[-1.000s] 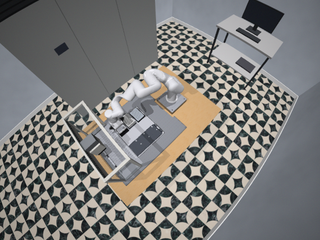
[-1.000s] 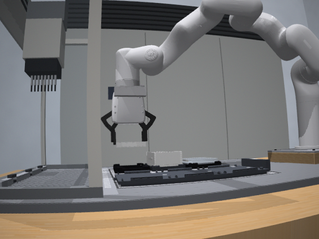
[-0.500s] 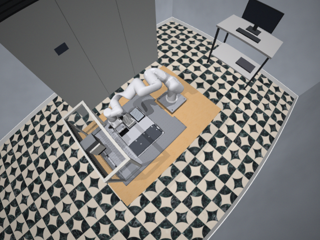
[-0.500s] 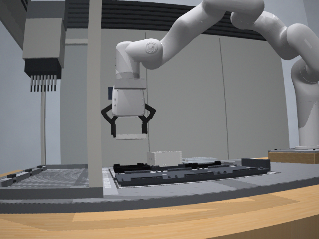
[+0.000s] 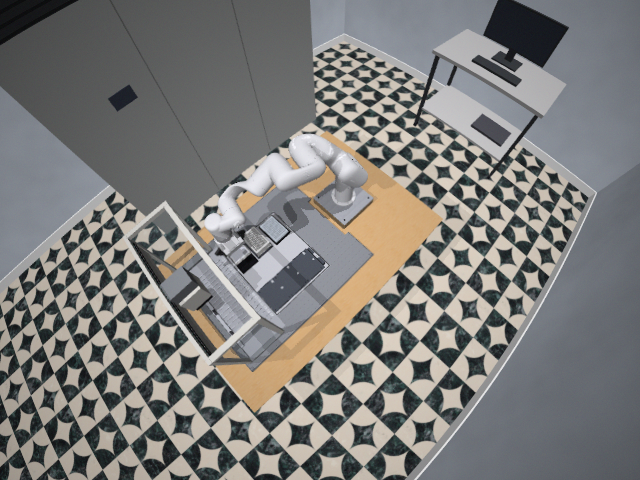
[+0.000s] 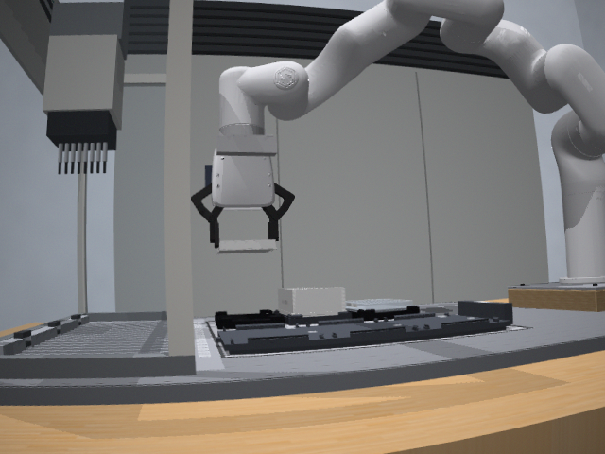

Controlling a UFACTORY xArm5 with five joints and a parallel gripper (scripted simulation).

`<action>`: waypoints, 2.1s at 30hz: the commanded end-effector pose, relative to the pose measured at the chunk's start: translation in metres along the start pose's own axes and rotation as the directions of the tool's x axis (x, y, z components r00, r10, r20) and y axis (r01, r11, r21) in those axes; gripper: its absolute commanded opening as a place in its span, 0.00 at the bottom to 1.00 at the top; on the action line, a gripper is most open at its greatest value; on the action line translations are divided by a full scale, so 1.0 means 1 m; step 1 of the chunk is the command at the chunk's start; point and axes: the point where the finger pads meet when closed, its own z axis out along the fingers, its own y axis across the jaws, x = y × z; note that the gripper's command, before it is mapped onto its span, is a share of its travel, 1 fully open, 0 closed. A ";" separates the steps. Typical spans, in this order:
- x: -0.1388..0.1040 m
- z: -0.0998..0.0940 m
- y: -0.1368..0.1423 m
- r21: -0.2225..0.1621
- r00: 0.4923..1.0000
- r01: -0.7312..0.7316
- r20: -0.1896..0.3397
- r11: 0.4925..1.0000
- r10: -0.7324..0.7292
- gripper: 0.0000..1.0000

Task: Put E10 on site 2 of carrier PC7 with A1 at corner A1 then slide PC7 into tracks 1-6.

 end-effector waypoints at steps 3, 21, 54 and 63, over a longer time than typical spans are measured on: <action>0.000 -0.010 0.001 -0.005 1.000 0.000 0.001 1.000 0.000 0.00; 0.042 -0.010 -0.016 -0.005 1.000 0.013 0.001 1.000 -0.013 0.00; 0.181 -0.010 -0.071 -0.006 1.000 0.013 0.000 1.000 -0.013 0.00; 0.218 -0.010 -0.086 -0.007 1.000 0.013 0.000 1.000 -0.013 0.00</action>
